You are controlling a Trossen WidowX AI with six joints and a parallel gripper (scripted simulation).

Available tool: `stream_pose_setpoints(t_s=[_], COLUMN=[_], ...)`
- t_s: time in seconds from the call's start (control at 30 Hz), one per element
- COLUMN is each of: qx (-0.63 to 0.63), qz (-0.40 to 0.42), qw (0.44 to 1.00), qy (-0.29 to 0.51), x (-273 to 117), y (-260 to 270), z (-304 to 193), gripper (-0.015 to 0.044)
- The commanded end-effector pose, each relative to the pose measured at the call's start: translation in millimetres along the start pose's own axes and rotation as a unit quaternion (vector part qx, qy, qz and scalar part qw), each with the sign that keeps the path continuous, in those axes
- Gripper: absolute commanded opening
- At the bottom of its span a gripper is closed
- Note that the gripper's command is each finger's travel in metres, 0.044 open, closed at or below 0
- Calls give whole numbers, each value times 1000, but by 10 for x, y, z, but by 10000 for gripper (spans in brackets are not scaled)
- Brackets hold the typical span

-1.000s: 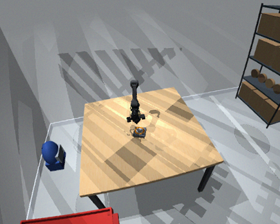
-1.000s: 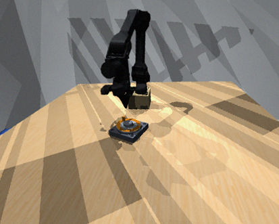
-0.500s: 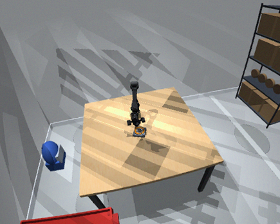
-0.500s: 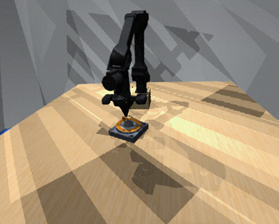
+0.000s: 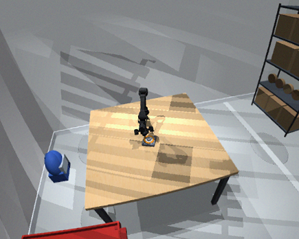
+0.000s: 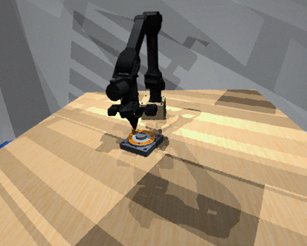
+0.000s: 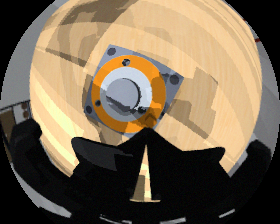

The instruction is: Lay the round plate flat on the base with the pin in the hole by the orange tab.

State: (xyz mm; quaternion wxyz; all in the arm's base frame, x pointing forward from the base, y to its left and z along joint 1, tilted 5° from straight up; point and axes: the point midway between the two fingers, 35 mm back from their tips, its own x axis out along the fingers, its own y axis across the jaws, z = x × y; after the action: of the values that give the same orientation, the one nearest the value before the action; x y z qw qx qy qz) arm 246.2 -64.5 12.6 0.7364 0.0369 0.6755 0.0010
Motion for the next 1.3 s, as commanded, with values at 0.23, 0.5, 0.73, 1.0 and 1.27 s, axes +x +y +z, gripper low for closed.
stream_pose_setpoints(t_s=[0.23,0.5,0.73,1.0,1.27], qx=[-1,-2,-2,0,0], qz=[-1,-1,-1,-1,-1], qw=[1000,1000,1000,1000,1000], qy=[0,-1,-1,-2,-2], x=[-3,-6,-362,-407,-407], y=[-58,-86,-82,-82,-82], z=[63,99,92,96,96], gripper=[0,0,0,0,0])
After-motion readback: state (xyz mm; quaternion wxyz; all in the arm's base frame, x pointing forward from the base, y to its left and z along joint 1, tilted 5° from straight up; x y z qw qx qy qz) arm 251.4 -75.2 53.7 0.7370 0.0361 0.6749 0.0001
